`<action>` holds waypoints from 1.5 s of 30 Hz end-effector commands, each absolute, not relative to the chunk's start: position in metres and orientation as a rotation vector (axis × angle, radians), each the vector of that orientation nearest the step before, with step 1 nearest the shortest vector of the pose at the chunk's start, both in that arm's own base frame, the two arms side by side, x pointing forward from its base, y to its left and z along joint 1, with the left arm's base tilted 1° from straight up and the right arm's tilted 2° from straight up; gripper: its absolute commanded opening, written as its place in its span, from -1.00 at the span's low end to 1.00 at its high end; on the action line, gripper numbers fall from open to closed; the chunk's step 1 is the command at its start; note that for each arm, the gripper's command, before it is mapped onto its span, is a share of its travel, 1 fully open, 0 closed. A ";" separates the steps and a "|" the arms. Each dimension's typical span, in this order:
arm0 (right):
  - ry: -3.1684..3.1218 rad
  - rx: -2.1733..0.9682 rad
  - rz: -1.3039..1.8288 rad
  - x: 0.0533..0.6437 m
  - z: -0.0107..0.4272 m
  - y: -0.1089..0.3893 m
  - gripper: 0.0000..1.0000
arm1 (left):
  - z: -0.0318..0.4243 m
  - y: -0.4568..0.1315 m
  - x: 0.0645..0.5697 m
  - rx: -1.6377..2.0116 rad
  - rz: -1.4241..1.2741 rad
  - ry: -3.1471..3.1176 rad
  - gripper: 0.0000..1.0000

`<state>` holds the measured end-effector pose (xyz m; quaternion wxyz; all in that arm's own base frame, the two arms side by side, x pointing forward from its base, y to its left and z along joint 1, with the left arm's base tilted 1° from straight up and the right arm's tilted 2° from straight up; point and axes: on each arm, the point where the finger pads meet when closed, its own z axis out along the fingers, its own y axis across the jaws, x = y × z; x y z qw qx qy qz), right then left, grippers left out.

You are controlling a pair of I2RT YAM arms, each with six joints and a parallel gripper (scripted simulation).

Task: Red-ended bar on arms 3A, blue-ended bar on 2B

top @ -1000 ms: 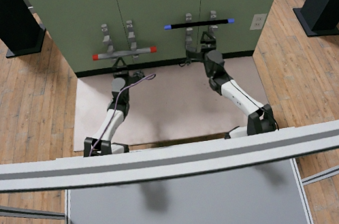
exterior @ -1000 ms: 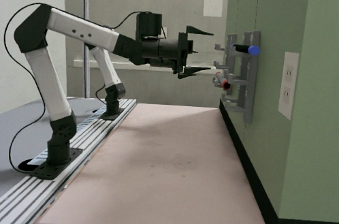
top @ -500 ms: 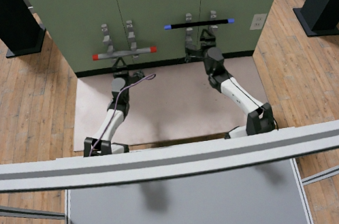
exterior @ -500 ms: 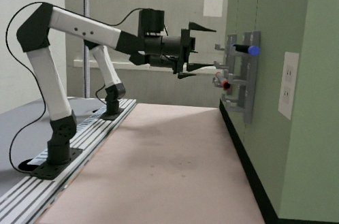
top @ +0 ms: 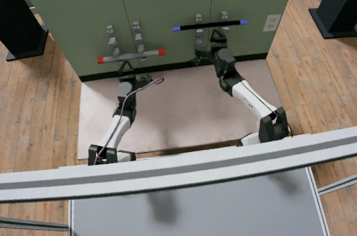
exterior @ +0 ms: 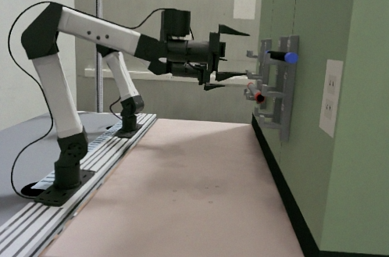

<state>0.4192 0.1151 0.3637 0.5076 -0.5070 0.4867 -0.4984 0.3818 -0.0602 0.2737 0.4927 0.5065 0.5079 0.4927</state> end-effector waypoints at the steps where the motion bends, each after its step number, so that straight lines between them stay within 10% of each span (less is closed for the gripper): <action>1: 1.159 -1.215 -1.200 0.422 0.374 0.117 1.00 | 0.290 -0.061 0.381 1.197 1.204 1.218 1.00; 45: 1.159 -1.215 -1.200 0.448 0.377 0.119 1.00 | 0.290 -0.061 0.381 1.197 1.204 1.218 1.00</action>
